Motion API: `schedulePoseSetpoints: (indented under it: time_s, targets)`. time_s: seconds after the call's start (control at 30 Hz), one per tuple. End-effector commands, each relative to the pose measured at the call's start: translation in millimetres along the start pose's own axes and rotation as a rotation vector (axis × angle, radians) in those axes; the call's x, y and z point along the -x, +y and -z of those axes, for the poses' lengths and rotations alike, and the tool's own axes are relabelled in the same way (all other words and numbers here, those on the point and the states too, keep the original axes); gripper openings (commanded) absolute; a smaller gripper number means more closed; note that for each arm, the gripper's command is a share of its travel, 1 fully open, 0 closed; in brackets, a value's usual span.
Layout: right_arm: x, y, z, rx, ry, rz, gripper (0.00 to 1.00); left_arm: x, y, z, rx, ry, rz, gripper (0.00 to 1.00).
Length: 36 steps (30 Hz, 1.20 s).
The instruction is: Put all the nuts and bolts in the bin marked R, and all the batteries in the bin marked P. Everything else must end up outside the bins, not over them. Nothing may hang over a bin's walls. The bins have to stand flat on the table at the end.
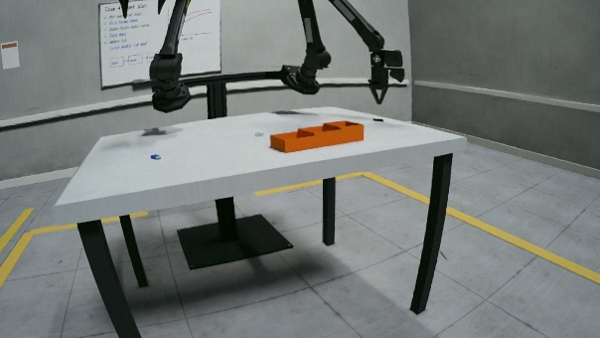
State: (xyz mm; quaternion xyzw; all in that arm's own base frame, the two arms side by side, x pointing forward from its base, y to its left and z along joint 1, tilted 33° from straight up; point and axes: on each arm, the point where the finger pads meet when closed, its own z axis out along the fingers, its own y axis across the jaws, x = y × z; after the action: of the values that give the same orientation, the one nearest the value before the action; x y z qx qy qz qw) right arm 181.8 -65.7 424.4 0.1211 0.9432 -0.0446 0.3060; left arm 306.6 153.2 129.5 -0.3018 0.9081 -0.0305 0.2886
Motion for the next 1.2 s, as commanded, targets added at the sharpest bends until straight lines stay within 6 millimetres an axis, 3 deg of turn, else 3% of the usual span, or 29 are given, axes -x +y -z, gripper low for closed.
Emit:
schedulePoseSetpoints:
  time_s: [0.0,0.13,0.2,0.4,0.87,0.9,1.17]
  targets:
    - [12,3,18,0.001,-0.038,0.012,1.0,-5,-3,-19,-0.003,0.018,0.003,0.23]
    - [12,3,18,0.001,-0.038,0.012,1.0,-6,-3,-35,-0.003,0.018,0.003,0.23]
    - [12,3,18,0.001,-0.038,0.012,1.0,4,-5,-40,-0.006,0.002,0.0,0.23]
    - [12,3,18,0.001,-0.038,0.012,1.0,-2,-4,-56,-0.004,0.012,0.002,0.23]
    - [12,3,18,0.001,-0.038,0.012,1.0,-6,-3,-69,-0.004,0.017,0.003,0.23]
    - [12,3,18,0.001,-0.038,0.012,1.0,4,-2,-63,-0.003,-0.003,-0.001,0.23]
    - [12,3,18,0.001,-0.038,0.012,1.0,9,-5,-63,-0.006,-0.003,0.0,0.23]
